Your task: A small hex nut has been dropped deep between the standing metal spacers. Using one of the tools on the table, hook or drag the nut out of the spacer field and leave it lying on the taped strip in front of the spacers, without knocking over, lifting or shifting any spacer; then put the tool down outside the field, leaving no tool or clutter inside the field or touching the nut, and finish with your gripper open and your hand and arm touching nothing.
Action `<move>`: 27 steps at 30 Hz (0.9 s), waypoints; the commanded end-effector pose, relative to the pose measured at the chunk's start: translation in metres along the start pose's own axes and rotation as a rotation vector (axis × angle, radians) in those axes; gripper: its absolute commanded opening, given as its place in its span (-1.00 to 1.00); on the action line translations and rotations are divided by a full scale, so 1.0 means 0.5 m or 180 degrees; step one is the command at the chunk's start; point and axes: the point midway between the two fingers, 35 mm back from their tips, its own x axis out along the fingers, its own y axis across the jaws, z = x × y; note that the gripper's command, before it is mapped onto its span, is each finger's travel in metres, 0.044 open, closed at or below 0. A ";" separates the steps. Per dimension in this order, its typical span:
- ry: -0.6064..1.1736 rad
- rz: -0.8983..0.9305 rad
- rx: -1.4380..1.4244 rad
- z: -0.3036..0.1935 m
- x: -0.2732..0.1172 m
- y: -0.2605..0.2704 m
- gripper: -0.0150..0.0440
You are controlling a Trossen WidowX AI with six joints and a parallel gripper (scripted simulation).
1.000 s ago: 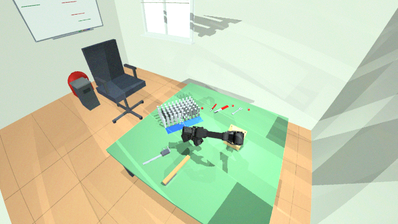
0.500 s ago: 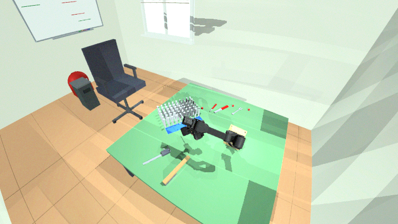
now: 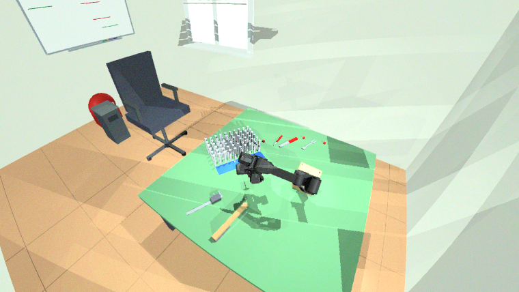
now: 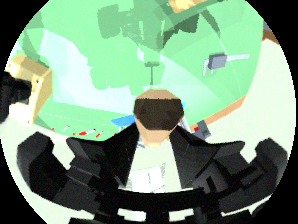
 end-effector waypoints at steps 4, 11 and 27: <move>-0.0055 -0.0062 0.0510 0.009 -0.014 -0.004 -0.49; -0.0142 -0.0096 0.1157 0.019 -0.027 -0.007 -0.49; -0.0378 -0.0109 0.2673 0.045 -0.056 -0.012 -0.49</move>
